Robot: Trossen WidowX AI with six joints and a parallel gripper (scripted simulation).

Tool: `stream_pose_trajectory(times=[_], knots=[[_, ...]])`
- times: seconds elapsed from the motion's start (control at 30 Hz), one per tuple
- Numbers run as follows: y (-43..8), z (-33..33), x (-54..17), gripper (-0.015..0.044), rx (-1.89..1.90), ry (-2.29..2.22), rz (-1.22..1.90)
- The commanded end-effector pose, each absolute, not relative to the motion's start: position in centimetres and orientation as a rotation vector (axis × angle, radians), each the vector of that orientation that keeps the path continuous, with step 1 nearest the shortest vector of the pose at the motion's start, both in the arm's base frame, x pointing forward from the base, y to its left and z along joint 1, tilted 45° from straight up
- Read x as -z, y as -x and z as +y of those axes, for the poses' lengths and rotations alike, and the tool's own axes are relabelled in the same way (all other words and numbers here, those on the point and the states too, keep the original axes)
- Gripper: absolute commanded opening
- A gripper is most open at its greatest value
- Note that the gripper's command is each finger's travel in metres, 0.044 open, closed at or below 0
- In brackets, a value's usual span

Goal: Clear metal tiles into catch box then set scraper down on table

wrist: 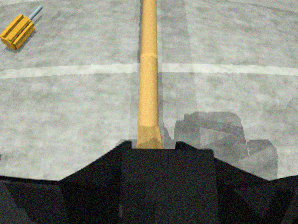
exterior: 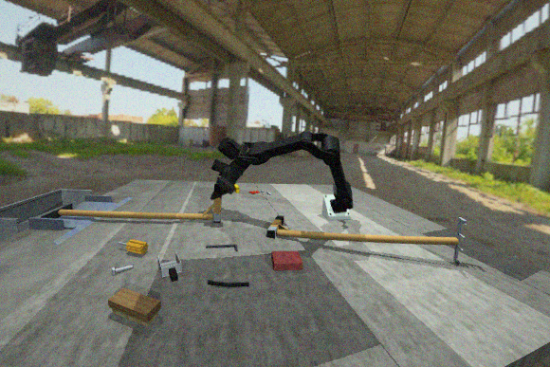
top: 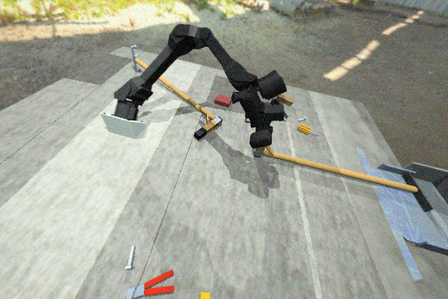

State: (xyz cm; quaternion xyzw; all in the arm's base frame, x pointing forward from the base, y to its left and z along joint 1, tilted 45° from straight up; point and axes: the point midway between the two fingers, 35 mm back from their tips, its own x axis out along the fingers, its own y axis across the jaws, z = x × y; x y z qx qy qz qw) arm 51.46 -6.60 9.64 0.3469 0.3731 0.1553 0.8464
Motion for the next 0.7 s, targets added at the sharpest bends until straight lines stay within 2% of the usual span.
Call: stream_pose_trajectory(times=[0.0,0.67], knots=[[-51.0,-6.9,-10.3,0.0000,-0.330,-0.724,0.772],[-48.7,-7.1,-10.4,0.0000,-0.328,-0.724,0.773]])
